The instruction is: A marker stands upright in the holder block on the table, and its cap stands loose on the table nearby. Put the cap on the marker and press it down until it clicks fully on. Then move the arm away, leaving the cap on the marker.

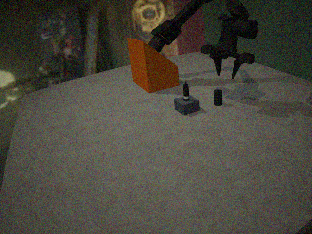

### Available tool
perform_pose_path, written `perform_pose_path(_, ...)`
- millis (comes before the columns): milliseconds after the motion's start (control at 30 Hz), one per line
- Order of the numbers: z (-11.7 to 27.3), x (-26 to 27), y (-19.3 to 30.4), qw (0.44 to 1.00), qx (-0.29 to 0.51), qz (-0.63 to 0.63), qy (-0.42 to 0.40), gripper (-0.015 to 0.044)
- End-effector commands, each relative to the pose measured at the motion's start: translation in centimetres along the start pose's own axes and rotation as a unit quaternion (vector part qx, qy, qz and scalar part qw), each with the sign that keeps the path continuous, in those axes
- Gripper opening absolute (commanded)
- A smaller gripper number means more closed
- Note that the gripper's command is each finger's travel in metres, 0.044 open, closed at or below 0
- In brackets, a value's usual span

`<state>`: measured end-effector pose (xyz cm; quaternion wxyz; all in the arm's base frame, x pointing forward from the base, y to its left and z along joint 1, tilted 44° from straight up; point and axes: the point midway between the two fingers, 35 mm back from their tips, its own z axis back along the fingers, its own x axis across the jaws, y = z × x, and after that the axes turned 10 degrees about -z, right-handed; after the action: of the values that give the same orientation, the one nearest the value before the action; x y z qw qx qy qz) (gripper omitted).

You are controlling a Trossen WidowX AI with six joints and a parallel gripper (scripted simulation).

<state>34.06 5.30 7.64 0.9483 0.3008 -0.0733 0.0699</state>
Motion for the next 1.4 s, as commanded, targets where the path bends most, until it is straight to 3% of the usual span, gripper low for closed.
perform_pose_path(0, 1.6, -1.3, -3.8, 0.996, 0.049, -0.071, -0.028, 0.0246)
perform_pose_path(200, 1.9, -1.5, -4.4, 0.994, 0.057, -0.083, -0.035, 0.0246)
perform_pose_path(367, -1.6, -1.3, -4.0, 0.994, 0.058, -0.083, -0.035, 0.0246)
perform_pose_path(1367, -6.3, -0.7, -3.6, 0.994, 0.058, -0.083, -0.035, 0.0246)
